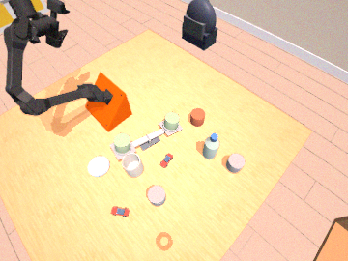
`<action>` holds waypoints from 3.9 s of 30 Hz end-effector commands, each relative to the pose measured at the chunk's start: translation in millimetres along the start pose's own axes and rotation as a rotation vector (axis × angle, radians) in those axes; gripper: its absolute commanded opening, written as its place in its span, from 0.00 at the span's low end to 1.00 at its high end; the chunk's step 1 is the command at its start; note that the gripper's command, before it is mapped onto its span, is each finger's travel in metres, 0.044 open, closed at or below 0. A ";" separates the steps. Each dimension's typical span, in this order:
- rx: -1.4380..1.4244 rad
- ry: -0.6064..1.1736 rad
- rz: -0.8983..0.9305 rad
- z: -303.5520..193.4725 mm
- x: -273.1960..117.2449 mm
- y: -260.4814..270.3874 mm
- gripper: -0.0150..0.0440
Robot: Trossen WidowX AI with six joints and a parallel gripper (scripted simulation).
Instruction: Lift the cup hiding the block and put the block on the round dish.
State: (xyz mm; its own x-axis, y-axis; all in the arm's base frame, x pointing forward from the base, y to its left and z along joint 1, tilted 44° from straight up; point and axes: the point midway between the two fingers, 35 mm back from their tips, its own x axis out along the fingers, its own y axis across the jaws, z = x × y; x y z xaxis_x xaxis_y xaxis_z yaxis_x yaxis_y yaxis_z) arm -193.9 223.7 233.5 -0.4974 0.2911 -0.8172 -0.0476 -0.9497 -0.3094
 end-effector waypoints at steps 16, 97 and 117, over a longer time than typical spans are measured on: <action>0.433 0.247 -0.043 -65.2 19.5 -11.9 1.00; 1.993 1.538 -1.688 -366.2 -72.5 104.9 1.00; 1.995 1.755 -1.360 -397.1 -69.8 103.6 1.00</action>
State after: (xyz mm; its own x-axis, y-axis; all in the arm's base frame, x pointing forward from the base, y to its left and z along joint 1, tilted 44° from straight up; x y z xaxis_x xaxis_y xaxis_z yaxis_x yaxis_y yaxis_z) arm 172.6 144.9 72.0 0.6602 -0.5998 -0.4521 0.0367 0.6270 -0.7781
